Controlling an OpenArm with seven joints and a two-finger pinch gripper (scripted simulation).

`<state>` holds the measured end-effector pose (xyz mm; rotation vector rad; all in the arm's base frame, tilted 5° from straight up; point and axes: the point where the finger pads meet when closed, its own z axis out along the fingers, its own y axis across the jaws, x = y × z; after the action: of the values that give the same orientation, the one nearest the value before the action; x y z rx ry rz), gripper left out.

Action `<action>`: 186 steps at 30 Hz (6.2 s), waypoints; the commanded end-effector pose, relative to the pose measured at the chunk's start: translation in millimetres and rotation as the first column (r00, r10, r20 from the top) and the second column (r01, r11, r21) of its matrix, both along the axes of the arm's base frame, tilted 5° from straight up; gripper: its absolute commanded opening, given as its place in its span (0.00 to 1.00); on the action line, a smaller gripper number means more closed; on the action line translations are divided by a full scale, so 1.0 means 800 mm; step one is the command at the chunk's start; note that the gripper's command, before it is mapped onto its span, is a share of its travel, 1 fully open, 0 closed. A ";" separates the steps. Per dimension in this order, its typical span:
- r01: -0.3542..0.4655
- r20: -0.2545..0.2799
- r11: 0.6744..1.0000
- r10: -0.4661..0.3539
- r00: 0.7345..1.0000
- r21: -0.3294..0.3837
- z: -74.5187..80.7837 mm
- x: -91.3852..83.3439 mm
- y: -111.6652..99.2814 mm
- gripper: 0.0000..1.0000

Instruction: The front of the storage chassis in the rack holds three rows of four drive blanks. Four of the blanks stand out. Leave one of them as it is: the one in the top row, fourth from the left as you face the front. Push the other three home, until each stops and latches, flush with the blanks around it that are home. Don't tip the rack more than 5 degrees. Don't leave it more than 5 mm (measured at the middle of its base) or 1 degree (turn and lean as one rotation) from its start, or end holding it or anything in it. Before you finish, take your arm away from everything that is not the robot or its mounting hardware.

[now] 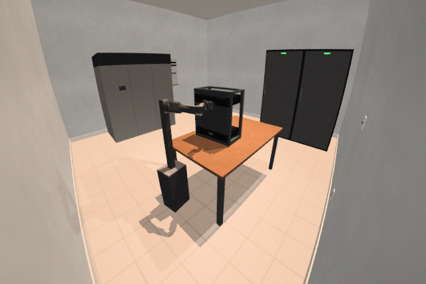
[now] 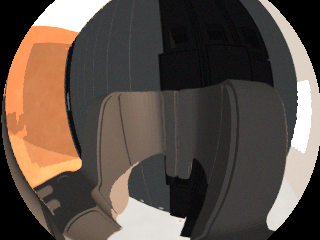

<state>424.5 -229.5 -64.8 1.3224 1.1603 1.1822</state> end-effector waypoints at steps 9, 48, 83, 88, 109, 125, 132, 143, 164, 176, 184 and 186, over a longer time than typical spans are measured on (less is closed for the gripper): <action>-0.002 -0.002 1.000 0.002 1.000 0.004 0.002 0.005 0.000 0.00; -0.002 -0.002 1.000 0.002 1.000 0.004 0.002 0.014 0.000 0.00; -0.006 0.000 1.000 0.006 1.000 0.004 0.003 -0.006 0.003 0.00; -0.006 0.000 1.000 0.006 1.000 0.004 0.004 -0.019 0.003 0.00; -0.006 0.001 1.000 0.006 1.000 0.004 0.008 -0.101 0.009 0.00; 0.000 0.001 1.000 0.000 1.000 0.004 0.009 -0.118 0.008 0.00; 0.000 0.001 1.000 0.000 1.000 0.003 0.009 -0.119 0.008 0.00; 0.002 0.001 1.000 -0.002 1.000 0.003 0.040 -0.119 0.007 0.00; -0.005 0.001 1.000 0.005 1.000 0.004 0.042 -0.121 0.007 0.00; -0.002 0.001 1.000 0.002 1.000 0.004 0.042 -0.121 0.005 0.00; 0.000 0.001 1.000 0.000 1.000 0.004 0.042 -0.116 0.005 0.00; 0.001 0.001 1.000 -0.001 1.000 0.003 0.042 -0.116 0.005 0.00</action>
<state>331.6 -226.2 -34.4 1.3321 1.1603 1.1806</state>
